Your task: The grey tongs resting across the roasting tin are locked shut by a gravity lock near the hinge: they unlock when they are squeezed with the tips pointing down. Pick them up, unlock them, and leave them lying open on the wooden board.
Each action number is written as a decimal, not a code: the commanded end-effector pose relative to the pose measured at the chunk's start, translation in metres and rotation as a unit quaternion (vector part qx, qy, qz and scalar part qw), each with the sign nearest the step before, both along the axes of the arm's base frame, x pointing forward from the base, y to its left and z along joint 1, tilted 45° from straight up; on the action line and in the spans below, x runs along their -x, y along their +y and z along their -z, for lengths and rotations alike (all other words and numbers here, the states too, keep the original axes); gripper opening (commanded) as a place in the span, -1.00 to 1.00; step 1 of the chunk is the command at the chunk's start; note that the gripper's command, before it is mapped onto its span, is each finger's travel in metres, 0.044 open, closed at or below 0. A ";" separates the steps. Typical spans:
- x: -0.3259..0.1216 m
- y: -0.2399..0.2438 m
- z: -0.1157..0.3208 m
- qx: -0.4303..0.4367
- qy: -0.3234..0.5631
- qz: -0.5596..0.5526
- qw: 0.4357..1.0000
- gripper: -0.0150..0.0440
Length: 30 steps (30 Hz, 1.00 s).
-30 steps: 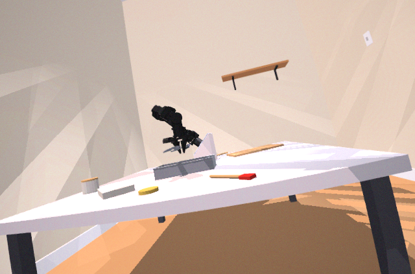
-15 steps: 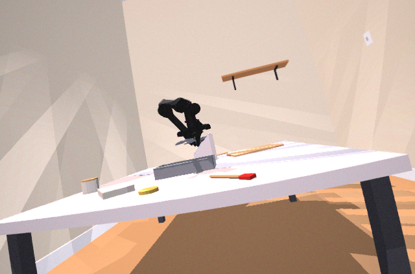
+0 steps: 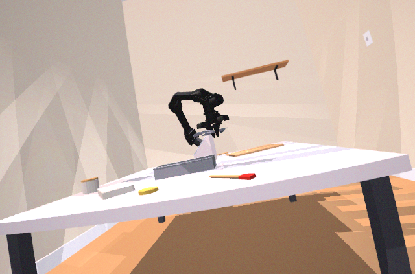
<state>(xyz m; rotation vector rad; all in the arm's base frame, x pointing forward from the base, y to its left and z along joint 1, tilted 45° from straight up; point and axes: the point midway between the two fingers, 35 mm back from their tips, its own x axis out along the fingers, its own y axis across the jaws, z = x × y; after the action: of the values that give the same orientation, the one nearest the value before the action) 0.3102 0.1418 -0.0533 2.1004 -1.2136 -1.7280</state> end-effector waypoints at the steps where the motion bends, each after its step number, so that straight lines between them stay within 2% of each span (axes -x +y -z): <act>1: 0.016 0.031 0.018 -0.001 -0.019 0.020 1.000 -1.00; 15: 0.073 0.092 0.072 0.017 -0.071 0.081 0.994 -1.00; 23: 0.082 0.098 0.076 0.016 -0.076 0.087 0.993 -1.00; 30: 0.117 0.124 0.085 0.005 -0.098 0.111 0.989 -1.00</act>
<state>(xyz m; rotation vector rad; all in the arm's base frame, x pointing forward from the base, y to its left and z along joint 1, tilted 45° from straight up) 0.2150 0.2490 -0.1339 2.2209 -1.5395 -1.6249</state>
